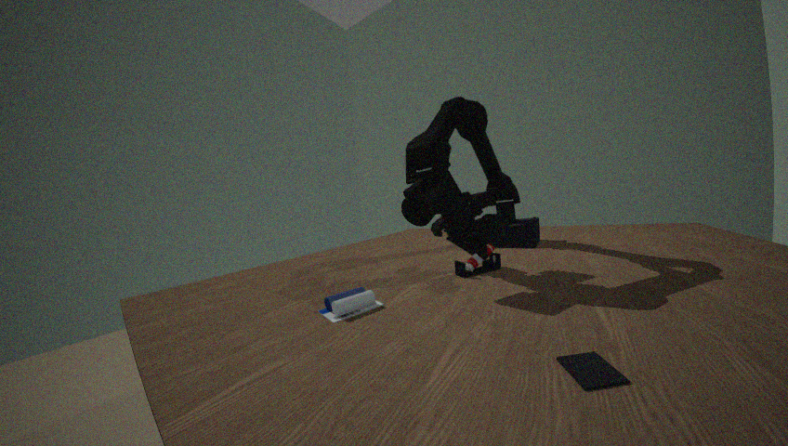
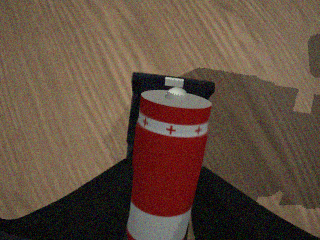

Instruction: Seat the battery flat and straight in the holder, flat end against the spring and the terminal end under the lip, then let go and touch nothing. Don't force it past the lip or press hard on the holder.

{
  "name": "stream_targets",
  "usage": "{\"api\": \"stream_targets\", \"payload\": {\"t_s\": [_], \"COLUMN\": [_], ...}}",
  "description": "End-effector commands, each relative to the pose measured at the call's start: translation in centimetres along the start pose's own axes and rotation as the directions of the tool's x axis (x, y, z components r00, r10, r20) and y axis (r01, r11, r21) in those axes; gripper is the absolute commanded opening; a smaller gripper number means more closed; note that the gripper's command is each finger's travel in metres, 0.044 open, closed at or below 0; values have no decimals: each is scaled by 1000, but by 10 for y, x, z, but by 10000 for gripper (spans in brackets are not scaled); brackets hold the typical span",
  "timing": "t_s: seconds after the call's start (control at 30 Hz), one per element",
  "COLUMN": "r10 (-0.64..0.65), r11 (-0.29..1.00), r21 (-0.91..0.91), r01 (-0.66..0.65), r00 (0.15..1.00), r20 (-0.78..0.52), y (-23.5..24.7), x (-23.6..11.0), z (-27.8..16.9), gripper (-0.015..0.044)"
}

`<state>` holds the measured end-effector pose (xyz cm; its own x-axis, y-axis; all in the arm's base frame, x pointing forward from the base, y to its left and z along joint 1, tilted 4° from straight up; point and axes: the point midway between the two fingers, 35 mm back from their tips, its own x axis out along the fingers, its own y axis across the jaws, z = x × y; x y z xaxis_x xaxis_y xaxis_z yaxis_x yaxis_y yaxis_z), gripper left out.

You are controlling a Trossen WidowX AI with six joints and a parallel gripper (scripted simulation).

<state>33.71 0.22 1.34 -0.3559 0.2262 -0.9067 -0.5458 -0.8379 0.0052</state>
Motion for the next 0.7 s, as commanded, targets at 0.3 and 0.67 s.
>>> {"api": "stream_targets", "payload": {"t_s": [0.3, 0.67], "r10": [0, 1], "r11": [1000, 1000], "r21": [-1, -1], "r01": [0, -1], "r00": [1000, 1000], "r20": [5, 8], "y": [0, 0], "x": [-2, -5], "z": [-10, -15], "gripper": [75, 75]}}
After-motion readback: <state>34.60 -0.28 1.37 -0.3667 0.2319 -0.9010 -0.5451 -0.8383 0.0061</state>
